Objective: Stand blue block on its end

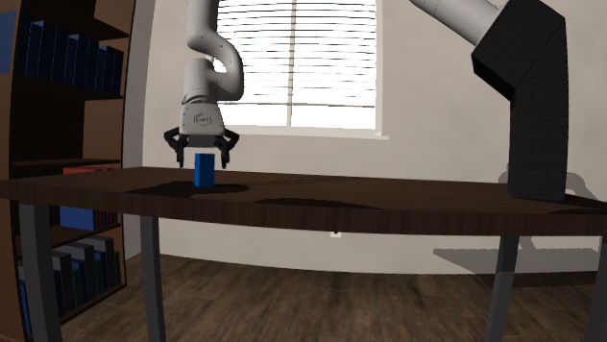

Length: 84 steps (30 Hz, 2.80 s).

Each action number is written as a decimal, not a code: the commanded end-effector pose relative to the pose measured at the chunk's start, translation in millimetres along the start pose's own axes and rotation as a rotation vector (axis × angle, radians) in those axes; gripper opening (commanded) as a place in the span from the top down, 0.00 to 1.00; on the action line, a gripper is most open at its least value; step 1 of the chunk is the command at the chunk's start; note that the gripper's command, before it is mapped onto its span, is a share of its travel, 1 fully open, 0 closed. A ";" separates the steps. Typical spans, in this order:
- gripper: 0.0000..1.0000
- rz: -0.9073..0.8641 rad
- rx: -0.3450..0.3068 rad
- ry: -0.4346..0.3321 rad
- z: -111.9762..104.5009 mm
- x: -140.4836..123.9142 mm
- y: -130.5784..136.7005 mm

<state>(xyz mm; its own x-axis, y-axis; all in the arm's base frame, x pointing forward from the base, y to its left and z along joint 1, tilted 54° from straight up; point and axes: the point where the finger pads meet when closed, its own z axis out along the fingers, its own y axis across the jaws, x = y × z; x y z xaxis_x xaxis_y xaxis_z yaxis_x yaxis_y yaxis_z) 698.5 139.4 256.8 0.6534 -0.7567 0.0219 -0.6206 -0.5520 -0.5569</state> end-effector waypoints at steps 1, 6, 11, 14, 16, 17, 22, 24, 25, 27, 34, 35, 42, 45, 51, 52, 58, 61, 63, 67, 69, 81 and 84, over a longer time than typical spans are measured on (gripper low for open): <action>0.00 -0.001 0.001 0.000 -0.5 -0.2 -0.7; 0.00 -0.001 0.001 0.000 -0.5 -0.2 -0.7; 0.00 -0.001 0.001 0.000 -0.5 -0.2 -0.7; 0.00 -0.001 0.001 0.000 -0.5 -0.2 -0.7; 0.00 -0.001 0.001 0.000 -0.5 -0.2 -0.7; 0.00 -0.001 0.001 0.000 -0.5 -0.2 -0.7; 0.00 -0.001 0.001 0.000 -0.5 -0.2 -0.7; 0.00 -0.001 0.001 0.000 -1.0 -0.4 -0.7; 0.00 -0.001 0.001 0.000 -1.0 -0.4 -0.7; 0.00 -0.001 0.001 0.000 -1.6 -0.5 -0.7; 0.00 -0.001 0.001 0.000 -11.8 -4.1 -0.7; 0.00 -0.001 0.001 0.000 -14.3 -4.9 -0.6; 0.00 -0.001 0.001 0.000 -32.8 -11.3 -0.6; 0.00 -0.001 0.001 0.000 -39.8 -13.7 -0.6; 0.00 -0.001 0.001 0.000 -60.0 -20.6 -0.6; 0.00 -0.001 0.001 0.000 -62.9 -21.7 -0.6; 0.00 -0.001 0.001 0.000 -75.6 -26.0 -0.6; 0.00 -0.001 0.001 0.000 -76.9 -26.5 -0.6; 0.00 -0.001 0.001 0.000 -78.6 -27.1 -0.6; 0.00 -0.001 0.001 0.000 -79.7 -27.4 -0.6; 0.00 -0.001 0.001 0.000 -79.7 -27.4 -0.6; 0.00 -0.001 0.001 0.000 -79.7 -27.4 -0.6; 0.00 -0.001 0.001 0.000 -79.7 -27.4 -0.6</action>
<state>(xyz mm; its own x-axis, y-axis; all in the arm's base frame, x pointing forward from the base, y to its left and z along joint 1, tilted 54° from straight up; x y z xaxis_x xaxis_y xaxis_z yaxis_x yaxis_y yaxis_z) 646.3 132.2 322.0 0.6534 -0.7567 0.0218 -0.6207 -0.5520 -0.5569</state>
